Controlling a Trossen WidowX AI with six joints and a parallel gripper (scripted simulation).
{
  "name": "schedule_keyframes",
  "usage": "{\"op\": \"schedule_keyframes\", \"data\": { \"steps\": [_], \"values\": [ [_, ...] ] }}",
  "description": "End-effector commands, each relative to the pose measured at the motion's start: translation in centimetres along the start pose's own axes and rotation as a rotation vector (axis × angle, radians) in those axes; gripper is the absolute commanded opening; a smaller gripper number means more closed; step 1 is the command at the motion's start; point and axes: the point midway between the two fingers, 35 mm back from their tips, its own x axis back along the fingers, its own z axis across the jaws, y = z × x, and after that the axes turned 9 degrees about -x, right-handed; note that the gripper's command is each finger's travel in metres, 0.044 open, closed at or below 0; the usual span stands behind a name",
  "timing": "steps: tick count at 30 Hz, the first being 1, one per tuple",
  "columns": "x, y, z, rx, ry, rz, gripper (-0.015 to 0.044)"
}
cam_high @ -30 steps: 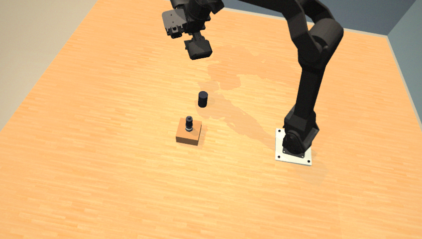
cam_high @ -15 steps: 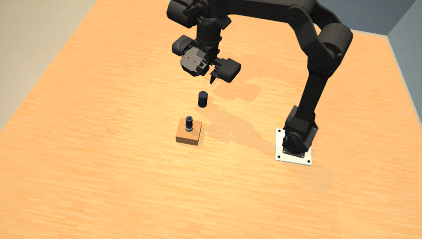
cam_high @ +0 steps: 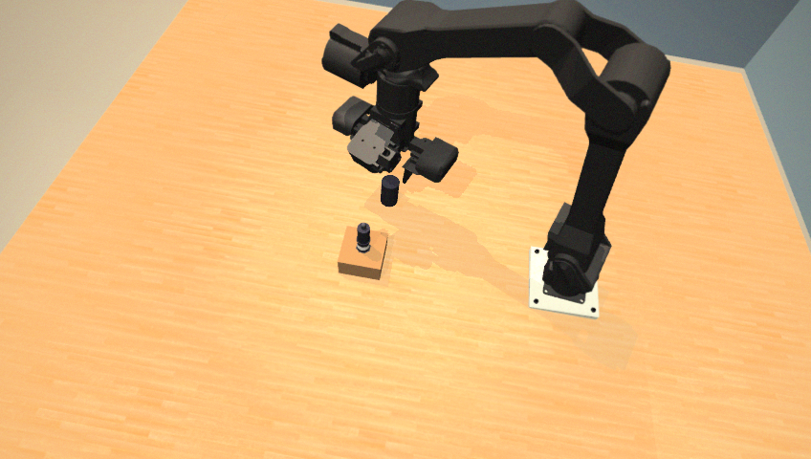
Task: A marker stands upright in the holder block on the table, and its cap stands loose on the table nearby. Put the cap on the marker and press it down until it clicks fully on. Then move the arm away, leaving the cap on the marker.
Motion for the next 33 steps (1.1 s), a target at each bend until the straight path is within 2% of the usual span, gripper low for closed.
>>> {"op": "schedule_keyframes", "data": {
  "steps": [1, 32, 33],
  "values": [
    [-0.6, 0.1, 0.1, -0.005, 0.003, -0.004, 0.0251],
    [-5.3, 0.1, 0.2, -0.005, 0.004, -0.004, 0.0251],
    [-5.3, 0.1, 0.2, -0.005, 0.004, -0.004, 0.0225]
  ]
}}
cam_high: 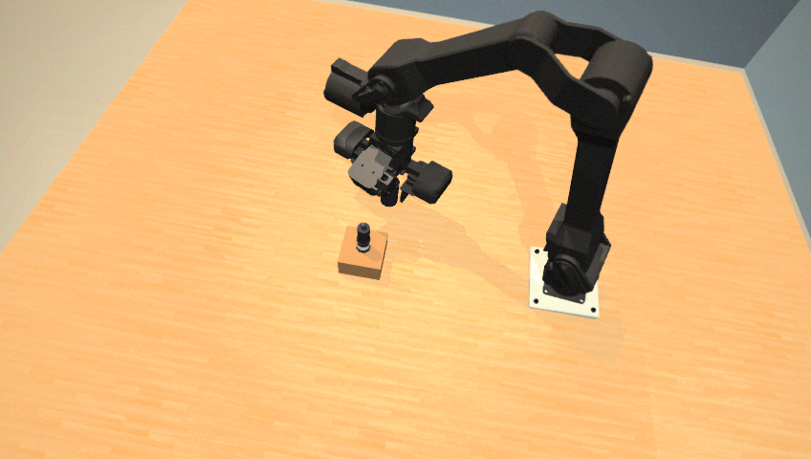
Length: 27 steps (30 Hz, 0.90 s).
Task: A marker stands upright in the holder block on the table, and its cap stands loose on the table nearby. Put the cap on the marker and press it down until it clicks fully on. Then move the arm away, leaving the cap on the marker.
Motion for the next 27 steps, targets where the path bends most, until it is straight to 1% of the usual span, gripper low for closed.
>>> {"op": "schedule_keyframes", "data": {
  "steps": [1, 3, 12, 15, 16, 27],
  "values": [
    [-0.3, 0.1, 0.1, -0.005, 0.004, -0.003, 0.0199],
    [-0.3, 0.1, 0.1, -0.005, 0.004, -0.003, 0.0146],
    [-0.3, 0.1, 0.1, -0.005, 0.004, -0.003, 0.0086],
    [0.1, 0.1, 0.1, -0.005, 0.004, -0.003, 0.0007],
    [0.3, 0.1, 0.1, -0.005, 0.004, -0.003, 0.0],
    [3.3, 0.0, -0.1, -0.006, 0.004, -0.003, 0.0]
  ]
}}
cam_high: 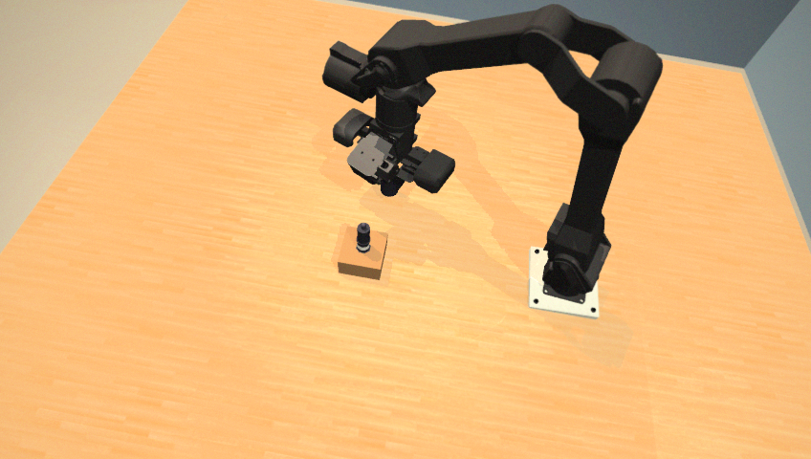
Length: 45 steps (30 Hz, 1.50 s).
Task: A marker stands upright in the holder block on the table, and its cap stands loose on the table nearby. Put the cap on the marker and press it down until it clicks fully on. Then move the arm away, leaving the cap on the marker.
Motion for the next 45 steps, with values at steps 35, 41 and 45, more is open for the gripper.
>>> {"op": "schedule_keyframes", "data": {
  "steps": [35, 41, 45],
  "values": [
    [6.9, 7.5, 2.5, 0.002, 0.001, -0.011, 0.0],
    [7.9, 9.3, 3.5, 0.002, 0.002, -0.012, 0.0],
    [8.5, 10.4, 4.2, 0.002, 0.003, -0.014, 0.0]
  ]
}}
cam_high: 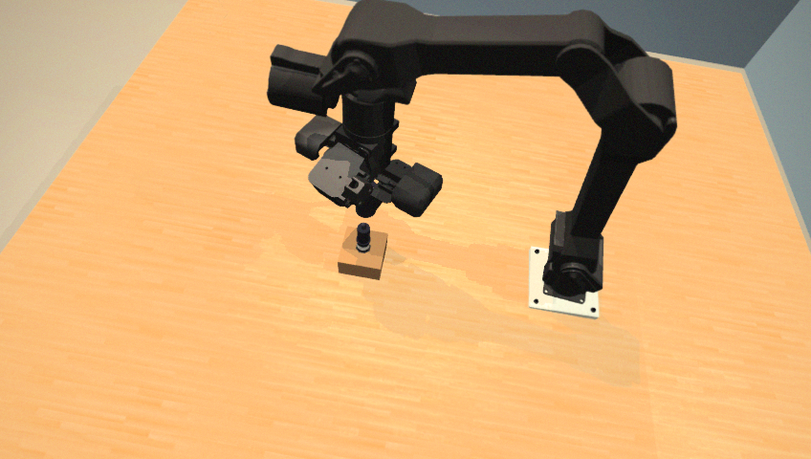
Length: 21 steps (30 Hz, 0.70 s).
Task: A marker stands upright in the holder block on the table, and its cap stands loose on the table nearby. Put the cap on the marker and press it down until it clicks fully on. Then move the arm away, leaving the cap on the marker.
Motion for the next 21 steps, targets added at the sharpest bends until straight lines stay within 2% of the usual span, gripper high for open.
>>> {"op": "schedule_keyframes", "data": {
  "steps": [1, 21],
  "values": [
    [0.6, 0.9, 0.6, -0.003, -0.003, 0.003, 0.0],
    [-0.5, 1.6, 1.0, -0.003, -0.002, 0.002, 0.0]
  ]
}}
